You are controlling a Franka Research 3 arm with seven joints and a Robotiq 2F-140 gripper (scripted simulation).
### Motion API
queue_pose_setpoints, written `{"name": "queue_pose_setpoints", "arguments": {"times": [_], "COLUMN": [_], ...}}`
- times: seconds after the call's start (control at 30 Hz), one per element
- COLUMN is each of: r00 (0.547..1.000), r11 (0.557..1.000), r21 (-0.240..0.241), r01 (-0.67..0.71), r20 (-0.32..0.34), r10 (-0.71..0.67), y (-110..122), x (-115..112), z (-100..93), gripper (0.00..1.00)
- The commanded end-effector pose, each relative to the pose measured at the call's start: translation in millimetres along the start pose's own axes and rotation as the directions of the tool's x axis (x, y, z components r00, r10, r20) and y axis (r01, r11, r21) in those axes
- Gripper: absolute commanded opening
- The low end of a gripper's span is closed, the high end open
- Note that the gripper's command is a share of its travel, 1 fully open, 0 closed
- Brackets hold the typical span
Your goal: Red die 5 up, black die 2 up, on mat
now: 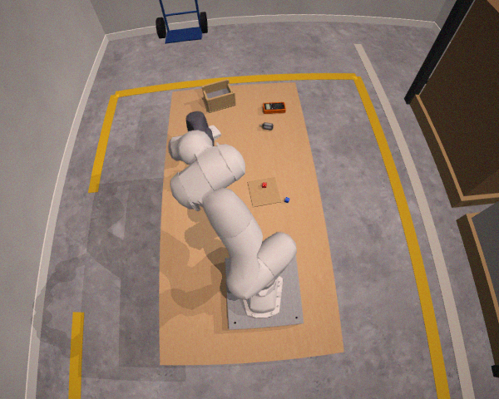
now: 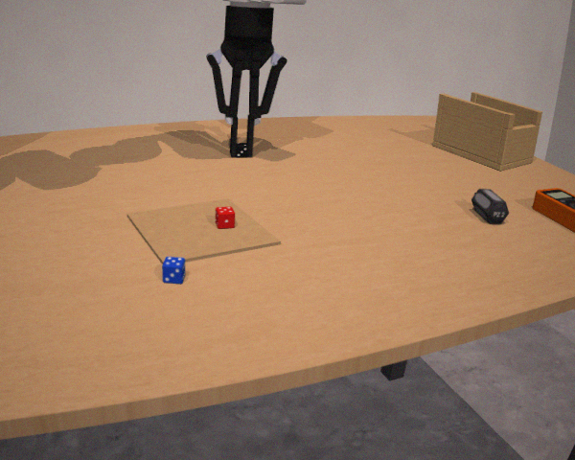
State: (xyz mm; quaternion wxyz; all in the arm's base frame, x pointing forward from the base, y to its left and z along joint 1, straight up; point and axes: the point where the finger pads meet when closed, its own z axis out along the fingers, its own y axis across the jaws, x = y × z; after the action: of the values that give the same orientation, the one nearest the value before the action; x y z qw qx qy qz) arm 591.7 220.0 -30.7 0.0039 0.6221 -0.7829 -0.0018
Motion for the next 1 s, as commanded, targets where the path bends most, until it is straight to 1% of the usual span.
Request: {"name": "queue_pose_setpoints", "arguments": {"times": [0.0,0.37,0.47,0.6,0.77,0.83,0.97], "r00": [1.000,1.000,1.000,1.000,1.000,1.000,1.000], "r11": [1.000,1.000,1.000,1.000,1.000,1.000,1.000], "r21": [0.002,0.002,0.002,0.002,0.002,0.002,0.002], "r01": [0.004,0.004,0.004,0.004,0.004,0.004,0.004], "r20": [0.002,0.002,0.002,0.002,0.002,0.002,0.002], "r10": [-0.004,-0.004,-0.004,-0.004,-0.004,-0.004,-0.004], "y": [-1,-1,-1,-1,-1,-1,-1], "x": [-1,-1,-1,-1,-1,-1,-1], "z": [-0.1,-0.6,-5.9,-25.3,-62.5,-62.5,-88.4], "gripper": [0.18,0.18,0.18,0.18,0.18,0.18,0.18]}}
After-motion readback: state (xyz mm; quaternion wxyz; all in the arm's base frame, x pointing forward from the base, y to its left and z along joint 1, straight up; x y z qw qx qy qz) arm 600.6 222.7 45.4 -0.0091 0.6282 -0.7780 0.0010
